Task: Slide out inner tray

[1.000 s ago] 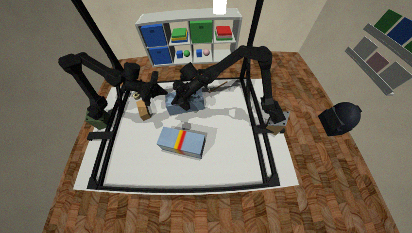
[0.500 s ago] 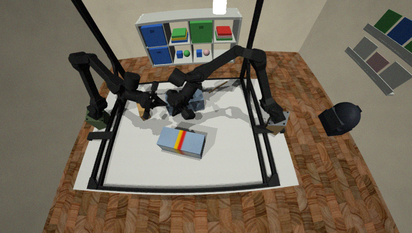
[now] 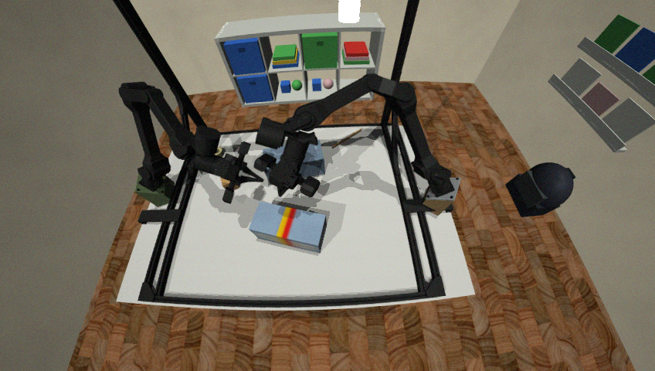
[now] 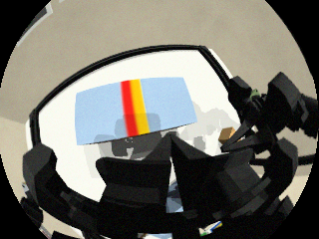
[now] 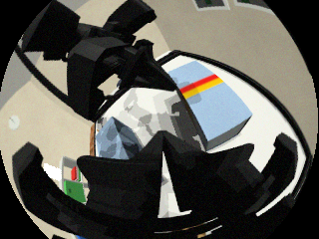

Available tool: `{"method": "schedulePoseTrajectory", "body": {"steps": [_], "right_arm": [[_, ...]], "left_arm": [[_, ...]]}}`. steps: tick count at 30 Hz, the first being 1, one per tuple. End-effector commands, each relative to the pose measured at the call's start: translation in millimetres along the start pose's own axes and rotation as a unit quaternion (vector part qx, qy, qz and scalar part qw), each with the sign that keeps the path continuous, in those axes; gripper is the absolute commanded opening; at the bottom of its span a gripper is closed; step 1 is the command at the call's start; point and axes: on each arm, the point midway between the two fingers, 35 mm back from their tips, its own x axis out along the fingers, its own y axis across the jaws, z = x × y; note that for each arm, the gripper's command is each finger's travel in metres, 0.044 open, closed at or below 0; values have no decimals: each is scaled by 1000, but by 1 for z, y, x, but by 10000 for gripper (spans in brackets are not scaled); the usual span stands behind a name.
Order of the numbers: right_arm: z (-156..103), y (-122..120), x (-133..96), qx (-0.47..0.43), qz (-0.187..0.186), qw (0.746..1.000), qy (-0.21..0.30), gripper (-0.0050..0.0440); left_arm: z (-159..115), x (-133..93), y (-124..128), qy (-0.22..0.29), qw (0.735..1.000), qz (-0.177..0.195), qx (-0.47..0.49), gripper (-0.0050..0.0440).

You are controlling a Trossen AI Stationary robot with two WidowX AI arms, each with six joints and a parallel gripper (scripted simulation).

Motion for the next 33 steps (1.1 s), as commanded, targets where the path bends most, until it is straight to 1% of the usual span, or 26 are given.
{"method": "schedulePoseTrajectory", "body": {"steps": [1, 4, 6, 9, 14, 19, 21, 23, 28, 33], "right_arm": [[-20, -9, 5, 15, -7, 1000, 24, 0], [-20, -10, 5, 14, -8, 1000, 24, 0], [-16, -18, 4, -8, -11, 1000, 17, 0], [-13, -25, 2, -30, -15, 999, 10, 0], [-7, -37, -1, -65, -21, 998, -1, 0], [-2, -48, -5, -100, -28, 995, -10, 0], [-2, -48, -5, -100, -28, 995, -10, 0], [1, -55, -8, -121, -32, 992, -16, 0], [5, -65, -13, -154, -40, 987, -24, 0], [10, -75, -18, -187, -48, 981, -32, 0]], "left_arm": [[8, 15, 10, 16, 996, 30, -77, 0], [8, 16, 11, 17, 996, 32, -81, 0], [13, 19, 22, 31, 988, 56, -141, 0], [18, 21, 31, 43, 976, 79, -200, 0], [25, 23, 47, 58, 947, 116, -295, 0], [31, 23, 61, 69, 906, 151, -389, 0], [31, 23, 61, 69, 906, 151, -389, 0], [35, 23, 69, 73, 876, 171, -445, 0], [41, 21, 81, 78, 821, 201, -528, 0], [47, 18, 91, 80, 755, 229, -609, 0]]}}
